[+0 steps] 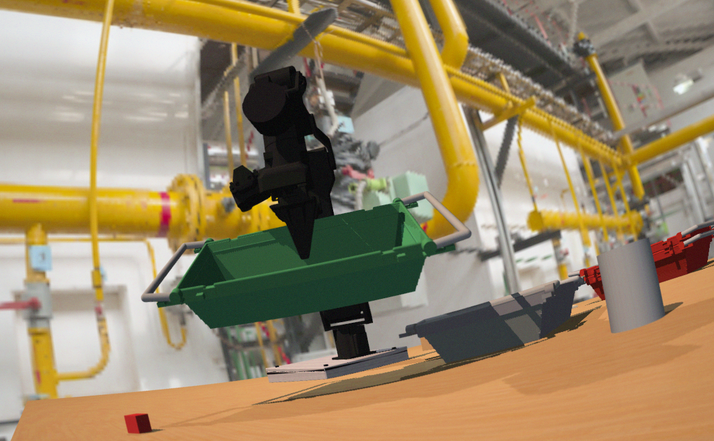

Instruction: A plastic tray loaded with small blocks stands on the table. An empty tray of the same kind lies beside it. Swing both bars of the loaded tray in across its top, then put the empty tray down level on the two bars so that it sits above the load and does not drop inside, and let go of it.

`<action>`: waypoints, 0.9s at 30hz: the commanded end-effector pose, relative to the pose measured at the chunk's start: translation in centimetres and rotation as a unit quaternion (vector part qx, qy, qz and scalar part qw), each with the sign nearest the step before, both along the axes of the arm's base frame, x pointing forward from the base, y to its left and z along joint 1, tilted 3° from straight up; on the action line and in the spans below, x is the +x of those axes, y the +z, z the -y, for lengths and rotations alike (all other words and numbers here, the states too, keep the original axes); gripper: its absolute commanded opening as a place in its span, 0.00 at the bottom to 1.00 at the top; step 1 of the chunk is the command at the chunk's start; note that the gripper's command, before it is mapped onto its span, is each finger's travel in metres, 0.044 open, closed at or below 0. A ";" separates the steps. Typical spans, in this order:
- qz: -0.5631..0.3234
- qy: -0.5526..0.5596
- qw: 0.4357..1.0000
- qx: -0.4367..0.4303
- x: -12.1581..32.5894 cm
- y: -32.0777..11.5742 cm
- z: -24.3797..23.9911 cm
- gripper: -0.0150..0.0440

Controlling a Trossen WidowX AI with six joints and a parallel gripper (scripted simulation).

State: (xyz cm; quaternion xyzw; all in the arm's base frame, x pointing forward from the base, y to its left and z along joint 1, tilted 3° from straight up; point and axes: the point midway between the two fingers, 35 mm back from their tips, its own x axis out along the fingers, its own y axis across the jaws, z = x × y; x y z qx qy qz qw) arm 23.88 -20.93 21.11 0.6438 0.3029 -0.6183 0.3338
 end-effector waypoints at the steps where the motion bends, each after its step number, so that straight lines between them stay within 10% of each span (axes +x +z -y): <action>1: 0.008 0.026 1.000 -0.011 0.8 0.6 -1.0 0.25; 27: 0.006 0.207 0.978 -0.019 5.4 0.7 -9.3 0.25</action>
